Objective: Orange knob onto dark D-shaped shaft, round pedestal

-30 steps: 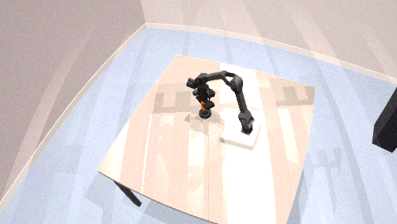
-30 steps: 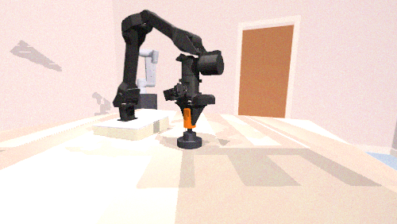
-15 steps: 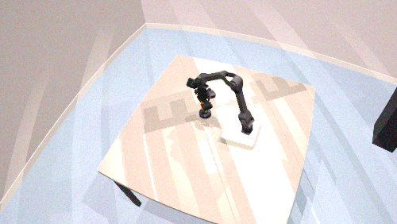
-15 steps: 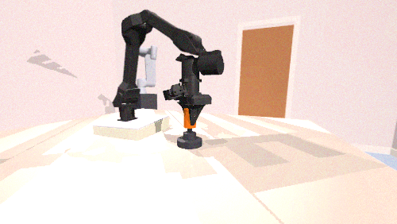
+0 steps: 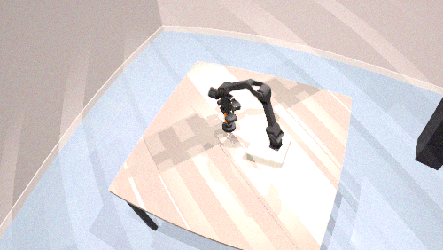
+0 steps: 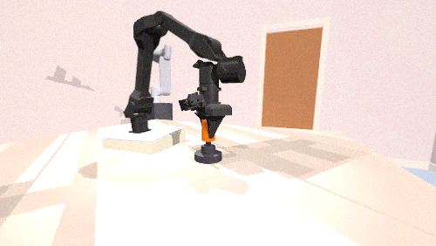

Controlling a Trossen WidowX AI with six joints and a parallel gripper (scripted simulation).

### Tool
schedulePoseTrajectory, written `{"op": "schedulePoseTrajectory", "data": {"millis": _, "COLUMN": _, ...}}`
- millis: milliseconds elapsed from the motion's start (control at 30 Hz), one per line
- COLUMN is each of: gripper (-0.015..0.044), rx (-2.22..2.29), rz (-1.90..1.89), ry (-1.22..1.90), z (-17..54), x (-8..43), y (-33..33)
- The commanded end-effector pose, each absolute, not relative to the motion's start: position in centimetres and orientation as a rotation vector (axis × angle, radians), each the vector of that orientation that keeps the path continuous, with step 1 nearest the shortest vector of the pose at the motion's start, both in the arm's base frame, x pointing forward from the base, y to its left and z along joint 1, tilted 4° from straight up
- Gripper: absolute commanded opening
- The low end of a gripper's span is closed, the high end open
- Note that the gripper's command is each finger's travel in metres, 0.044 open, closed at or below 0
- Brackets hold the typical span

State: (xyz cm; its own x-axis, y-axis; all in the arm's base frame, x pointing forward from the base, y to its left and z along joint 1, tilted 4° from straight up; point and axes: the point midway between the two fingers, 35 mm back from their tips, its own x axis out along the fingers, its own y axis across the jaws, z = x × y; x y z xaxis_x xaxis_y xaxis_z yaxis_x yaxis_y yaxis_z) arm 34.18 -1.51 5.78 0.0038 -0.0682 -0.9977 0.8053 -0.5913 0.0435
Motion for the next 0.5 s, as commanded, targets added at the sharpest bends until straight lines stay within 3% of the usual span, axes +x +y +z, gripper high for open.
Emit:
{"op": "schedulePoseTrajectory", "data": {"millis": 0, "gripper": 0.0, "rx": 1.6, "rz": -1.652, "ry": 0.786, "z": 5.73, "x": 34.2, "y": -1.54}}
{"op": "schedulePoseTrajectory", "data": {"millis": 467, "gripper": 0.0, "rx": 1.642, "rz": -1.691, "ry": 0.741, "z": 5.66, "x": 34.2, "y": -1.54}}
